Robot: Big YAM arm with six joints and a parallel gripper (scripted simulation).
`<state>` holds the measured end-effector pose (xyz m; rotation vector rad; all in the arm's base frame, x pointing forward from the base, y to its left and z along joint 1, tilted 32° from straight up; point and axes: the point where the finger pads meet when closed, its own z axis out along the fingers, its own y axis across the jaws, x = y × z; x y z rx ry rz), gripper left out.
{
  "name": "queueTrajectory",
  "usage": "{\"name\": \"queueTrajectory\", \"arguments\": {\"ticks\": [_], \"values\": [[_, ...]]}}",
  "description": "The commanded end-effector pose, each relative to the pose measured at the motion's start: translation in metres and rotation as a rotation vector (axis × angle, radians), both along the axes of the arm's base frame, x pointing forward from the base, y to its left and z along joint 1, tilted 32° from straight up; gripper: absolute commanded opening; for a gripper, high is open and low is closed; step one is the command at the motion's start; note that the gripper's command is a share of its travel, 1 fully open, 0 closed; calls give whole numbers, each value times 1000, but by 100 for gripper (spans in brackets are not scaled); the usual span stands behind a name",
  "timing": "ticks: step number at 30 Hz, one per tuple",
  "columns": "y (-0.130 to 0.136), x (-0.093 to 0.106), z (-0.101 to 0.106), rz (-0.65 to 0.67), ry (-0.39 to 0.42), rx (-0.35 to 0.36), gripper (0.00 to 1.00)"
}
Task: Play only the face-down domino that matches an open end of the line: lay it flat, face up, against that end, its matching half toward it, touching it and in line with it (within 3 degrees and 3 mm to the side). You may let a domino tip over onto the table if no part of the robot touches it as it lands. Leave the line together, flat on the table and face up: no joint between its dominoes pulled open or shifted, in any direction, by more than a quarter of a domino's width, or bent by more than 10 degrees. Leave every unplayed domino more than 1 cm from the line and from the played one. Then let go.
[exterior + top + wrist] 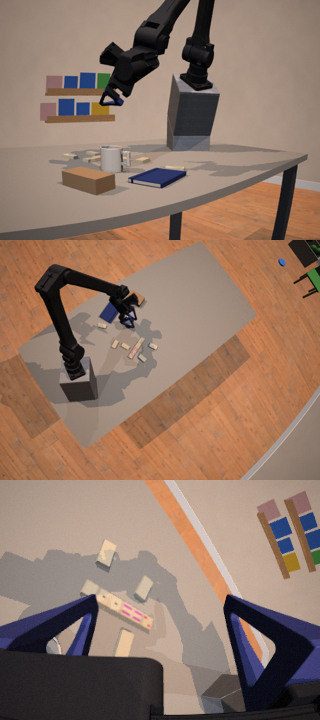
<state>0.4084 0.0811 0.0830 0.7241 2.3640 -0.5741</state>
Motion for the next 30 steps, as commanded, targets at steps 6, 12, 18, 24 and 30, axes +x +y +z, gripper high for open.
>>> {"name": "queueTrajectory", "arguments": {"ticks": [6,12,18,24,30], "values": [[-1,22,28,12,-59,33,100],[-3,36,42,50,-90,86,100],[-3,52,59,83,-128,131,100],[-4,40,43,71,-93,121,100],[-4,48,54,79,-117,127,100]]}}
